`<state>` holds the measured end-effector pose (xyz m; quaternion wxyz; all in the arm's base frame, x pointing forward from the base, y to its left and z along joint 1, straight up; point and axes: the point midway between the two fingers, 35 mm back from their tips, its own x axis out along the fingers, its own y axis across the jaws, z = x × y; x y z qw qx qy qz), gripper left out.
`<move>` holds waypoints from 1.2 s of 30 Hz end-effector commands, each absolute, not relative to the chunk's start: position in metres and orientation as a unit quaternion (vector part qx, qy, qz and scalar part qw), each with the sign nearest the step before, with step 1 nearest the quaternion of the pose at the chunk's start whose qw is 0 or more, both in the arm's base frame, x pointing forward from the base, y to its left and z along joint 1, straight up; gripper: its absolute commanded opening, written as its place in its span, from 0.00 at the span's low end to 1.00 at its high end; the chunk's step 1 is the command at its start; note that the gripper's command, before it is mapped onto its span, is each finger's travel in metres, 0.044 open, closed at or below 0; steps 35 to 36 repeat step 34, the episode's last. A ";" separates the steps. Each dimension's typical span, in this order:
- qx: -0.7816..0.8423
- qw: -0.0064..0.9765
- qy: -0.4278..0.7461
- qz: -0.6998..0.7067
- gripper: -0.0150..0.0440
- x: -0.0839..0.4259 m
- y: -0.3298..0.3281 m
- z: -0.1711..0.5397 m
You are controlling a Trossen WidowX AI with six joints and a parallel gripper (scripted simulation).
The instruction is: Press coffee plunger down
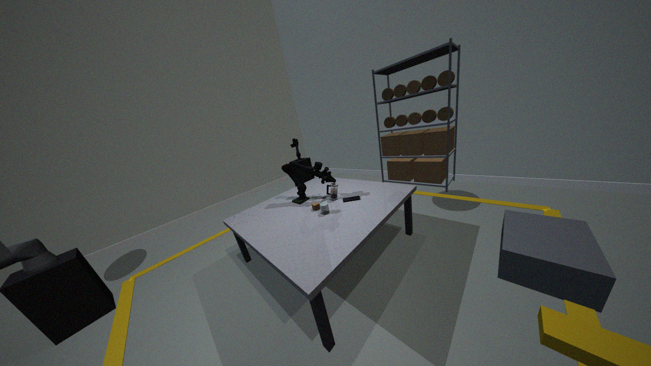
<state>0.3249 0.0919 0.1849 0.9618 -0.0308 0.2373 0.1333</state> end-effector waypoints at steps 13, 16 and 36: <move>-0.031 0.961 0.239 0.133 1.00 0.325 0.092 0.184; -0.031 0.961 0.240 0.133 1.00 0.322 0.091 0.196; -0.034 0.959 0.248 0.133 1.00 0.292 0.082 0.258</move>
